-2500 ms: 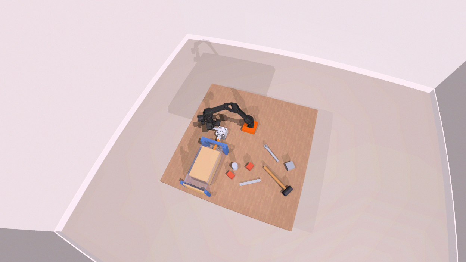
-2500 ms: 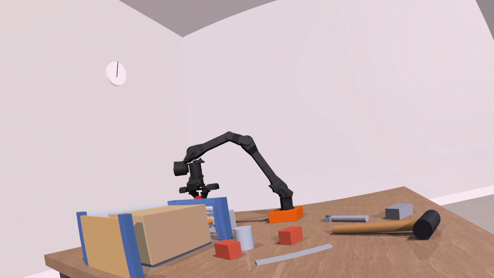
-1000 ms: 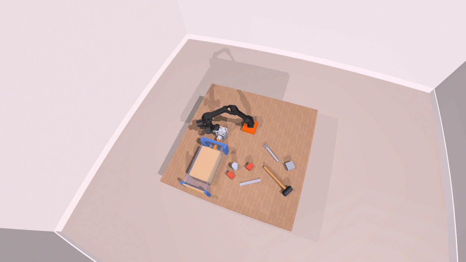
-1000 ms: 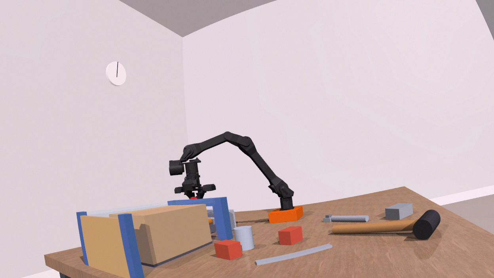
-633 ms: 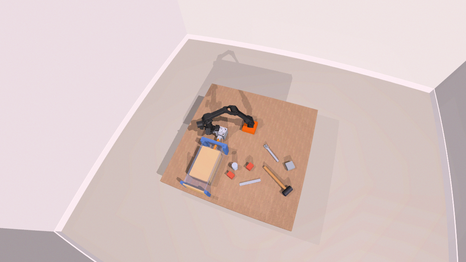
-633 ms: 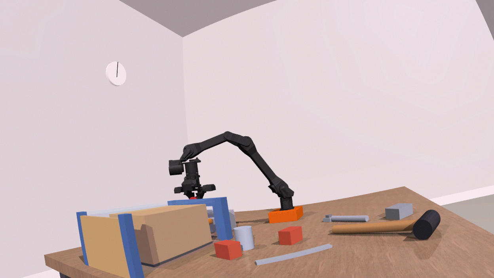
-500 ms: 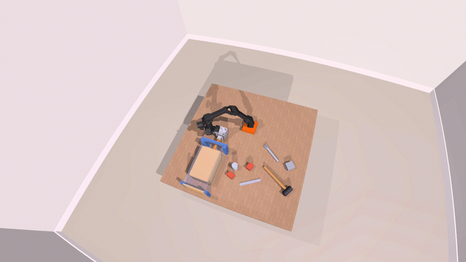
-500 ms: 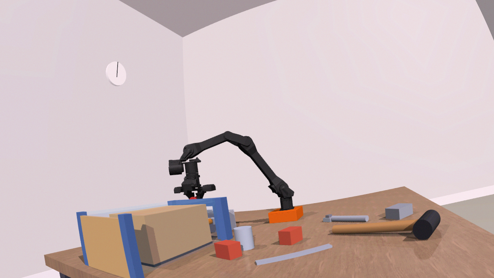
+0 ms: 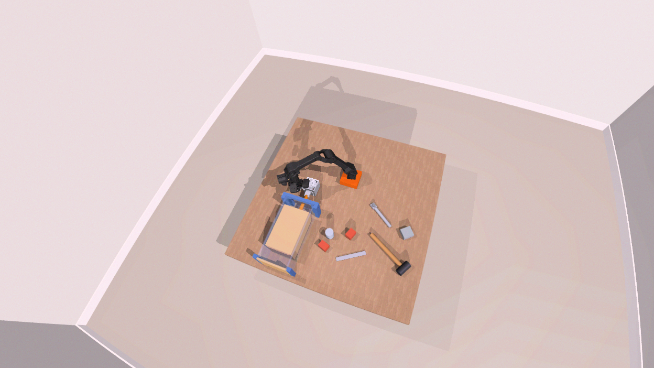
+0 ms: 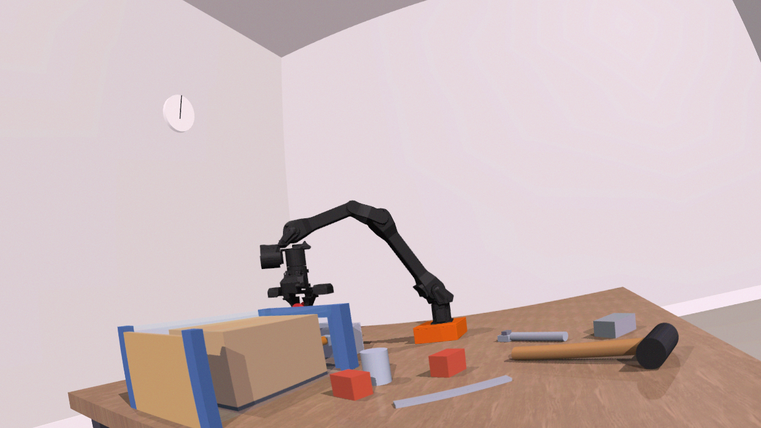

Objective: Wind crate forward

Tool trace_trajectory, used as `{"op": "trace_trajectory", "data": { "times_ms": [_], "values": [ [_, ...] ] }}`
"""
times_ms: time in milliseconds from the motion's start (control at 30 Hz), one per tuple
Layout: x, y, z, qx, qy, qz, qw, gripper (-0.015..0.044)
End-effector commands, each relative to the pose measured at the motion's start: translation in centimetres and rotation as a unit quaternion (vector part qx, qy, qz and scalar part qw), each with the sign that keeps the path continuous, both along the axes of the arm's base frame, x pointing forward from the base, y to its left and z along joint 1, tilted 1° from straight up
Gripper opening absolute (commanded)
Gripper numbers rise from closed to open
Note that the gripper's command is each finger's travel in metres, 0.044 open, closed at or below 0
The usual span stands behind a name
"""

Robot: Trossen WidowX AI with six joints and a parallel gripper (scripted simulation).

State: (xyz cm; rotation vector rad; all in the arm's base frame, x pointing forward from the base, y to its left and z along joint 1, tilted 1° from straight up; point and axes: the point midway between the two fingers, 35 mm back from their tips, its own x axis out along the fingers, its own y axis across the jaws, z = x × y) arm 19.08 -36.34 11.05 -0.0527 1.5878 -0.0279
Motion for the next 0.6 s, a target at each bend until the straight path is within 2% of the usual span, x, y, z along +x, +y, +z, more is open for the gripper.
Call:
{"op": "trace_trajectory", "data": {
  "times_ms": [0, 567],
  "values": [
    [1.6, 1.4, -0.2, 0.013, -0.012, 0.011, 1.0, 0.0],
    [2.8, 2.9, -0.2, 0.014, -0.012, 0.011, 1.0, 0.0]
  ]
}}
